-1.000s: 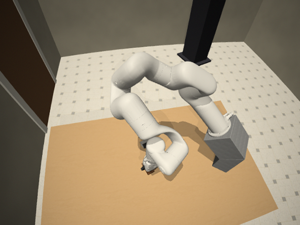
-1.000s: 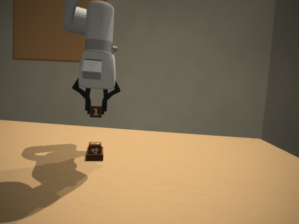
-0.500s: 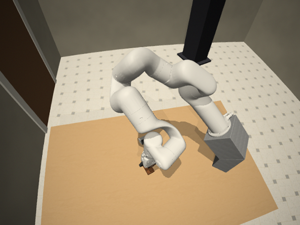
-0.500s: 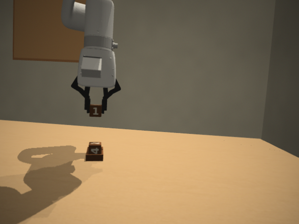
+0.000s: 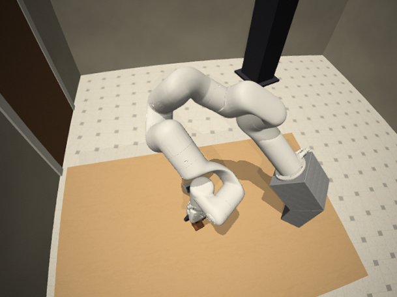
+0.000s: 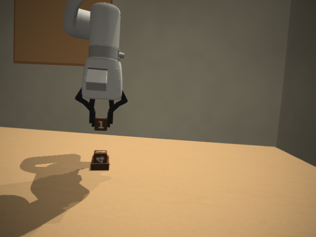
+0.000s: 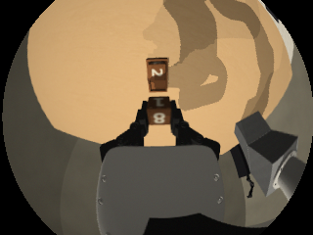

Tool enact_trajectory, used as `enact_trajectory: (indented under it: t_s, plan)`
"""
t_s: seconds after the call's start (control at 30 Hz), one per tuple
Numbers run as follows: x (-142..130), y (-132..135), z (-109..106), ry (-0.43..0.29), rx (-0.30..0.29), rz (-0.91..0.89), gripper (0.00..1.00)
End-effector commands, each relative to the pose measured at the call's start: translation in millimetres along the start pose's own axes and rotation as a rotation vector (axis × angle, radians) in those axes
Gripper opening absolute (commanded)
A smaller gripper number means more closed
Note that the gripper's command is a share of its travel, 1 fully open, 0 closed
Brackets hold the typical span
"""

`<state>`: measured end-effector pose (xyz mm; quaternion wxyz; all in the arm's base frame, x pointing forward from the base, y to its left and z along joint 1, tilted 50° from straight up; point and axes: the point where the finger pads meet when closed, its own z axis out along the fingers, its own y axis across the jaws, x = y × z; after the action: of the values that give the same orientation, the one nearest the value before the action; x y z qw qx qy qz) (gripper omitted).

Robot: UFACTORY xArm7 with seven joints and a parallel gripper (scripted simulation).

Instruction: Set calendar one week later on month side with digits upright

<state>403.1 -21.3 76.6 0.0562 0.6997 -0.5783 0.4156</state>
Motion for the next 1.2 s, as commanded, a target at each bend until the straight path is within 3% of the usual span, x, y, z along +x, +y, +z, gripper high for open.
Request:
enact_trajectory:
  t_s: [0.0,0.47,1.17]
  plan:
    - [-0.6,-1.6,15.2,-0.001,0.004,0.000,0.29]
    - [-0.1,-2.6,42.7,-0.001,0.004,0.000,0.29]
    - [0.0,-2.7,44.1,-0.001,0.004,0.000,0.29]
